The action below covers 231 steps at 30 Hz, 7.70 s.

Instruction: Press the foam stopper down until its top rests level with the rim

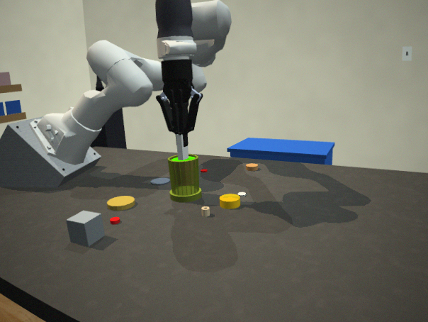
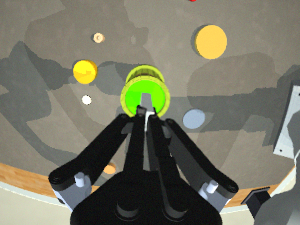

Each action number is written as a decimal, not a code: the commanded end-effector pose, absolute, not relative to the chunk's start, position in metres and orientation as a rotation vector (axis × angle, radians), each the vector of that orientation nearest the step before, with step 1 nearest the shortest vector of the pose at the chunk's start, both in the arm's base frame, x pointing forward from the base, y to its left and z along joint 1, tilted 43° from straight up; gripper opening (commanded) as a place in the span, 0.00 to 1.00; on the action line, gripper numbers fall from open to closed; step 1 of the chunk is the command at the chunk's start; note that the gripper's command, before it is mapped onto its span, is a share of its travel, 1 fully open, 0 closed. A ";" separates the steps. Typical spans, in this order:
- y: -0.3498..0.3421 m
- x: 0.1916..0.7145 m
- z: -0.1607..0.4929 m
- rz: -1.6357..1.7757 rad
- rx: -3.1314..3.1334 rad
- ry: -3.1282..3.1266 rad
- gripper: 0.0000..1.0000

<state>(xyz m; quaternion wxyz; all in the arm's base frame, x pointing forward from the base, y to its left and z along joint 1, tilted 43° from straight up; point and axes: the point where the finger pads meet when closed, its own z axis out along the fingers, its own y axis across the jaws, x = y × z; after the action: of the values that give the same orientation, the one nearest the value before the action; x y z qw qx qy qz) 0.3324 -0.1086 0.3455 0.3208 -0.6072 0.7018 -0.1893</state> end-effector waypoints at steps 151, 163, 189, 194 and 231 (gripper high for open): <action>-0.105 0.330 0.342 -0.479 -1.592 1.847 0.00; -0.104 0.332 0.339 -0.479 -1.592 1.847 0.00; -0.103 0.334 0.337 -0.479 -1.592 1.847 0.00; -0.103 0.334 0.337 -0.479 -1.592 1.847 0.00; -0.103 0.333 0.338 -0.479 -1.592 1.847 0.00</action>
<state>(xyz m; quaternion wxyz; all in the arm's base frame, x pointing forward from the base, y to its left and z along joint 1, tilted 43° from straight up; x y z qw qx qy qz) 0.3344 -0.1081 0.3424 0.3198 -0.6061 0.7021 -0.1934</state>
